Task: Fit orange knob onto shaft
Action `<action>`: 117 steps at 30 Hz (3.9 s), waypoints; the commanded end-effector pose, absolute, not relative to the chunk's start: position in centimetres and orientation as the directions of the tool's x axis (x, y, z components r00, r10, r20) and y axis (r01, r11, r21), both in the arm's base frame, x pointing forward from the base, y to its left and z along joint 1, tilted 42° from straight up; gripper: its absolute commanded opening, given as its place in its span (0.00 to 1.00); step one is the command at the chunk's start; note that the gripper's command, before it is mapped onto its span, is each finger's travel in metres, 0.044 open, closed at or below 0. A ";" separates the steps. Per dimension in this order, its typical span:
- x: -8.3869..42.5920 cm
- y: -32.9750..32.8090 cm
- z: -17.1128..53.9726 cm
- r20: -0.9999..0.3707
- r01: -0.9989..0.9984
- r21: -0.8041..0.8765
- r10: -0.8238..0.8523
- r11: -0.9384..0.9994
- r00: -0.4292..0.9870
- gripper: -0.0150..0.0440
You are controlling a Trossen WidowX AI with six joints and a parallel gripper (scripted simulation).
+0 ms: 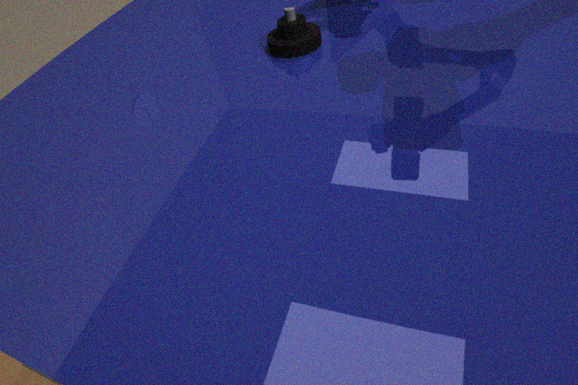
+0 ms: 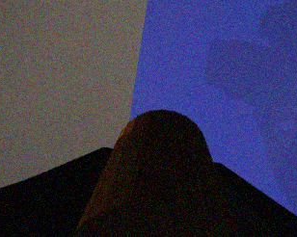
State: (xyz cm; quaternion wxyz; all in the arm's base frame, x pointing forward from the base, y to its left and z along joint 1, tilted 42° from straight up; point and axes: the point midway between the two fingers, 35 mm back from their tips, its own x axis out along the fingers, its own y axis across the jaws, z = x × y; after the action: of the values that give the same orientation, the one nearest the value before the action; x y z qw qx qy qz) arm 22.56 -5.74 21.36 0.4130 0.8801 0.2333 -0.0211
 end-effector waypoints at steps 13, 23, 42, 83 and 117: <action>23.4 -4.4 20.1 -0.367 0.589 0.663 0.485 -0.462 0.794 0.25; 24.2 -3.2 18.9 -0.504 0.748 0.567 0.574 -0.345 0.646 0.25; 25.7 -0.6 16.6 -0.697 0.952 0.299 0.668 -0.062 0.262 0.25; 28.6 8.9 5.5 -0.738 0.980 0.183 0.669 0.072 0.088 0.25; 28.0 5.0 9.6 -0.742 0.980 0.179 0.667 0.089 0.075 0.97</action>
State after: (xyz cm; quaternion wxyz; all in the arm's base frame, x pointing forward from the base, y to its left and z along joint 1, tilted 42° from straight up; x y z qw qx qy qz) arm 27.76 7.00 7.32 0.3517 0.6323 0.6531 -0.2235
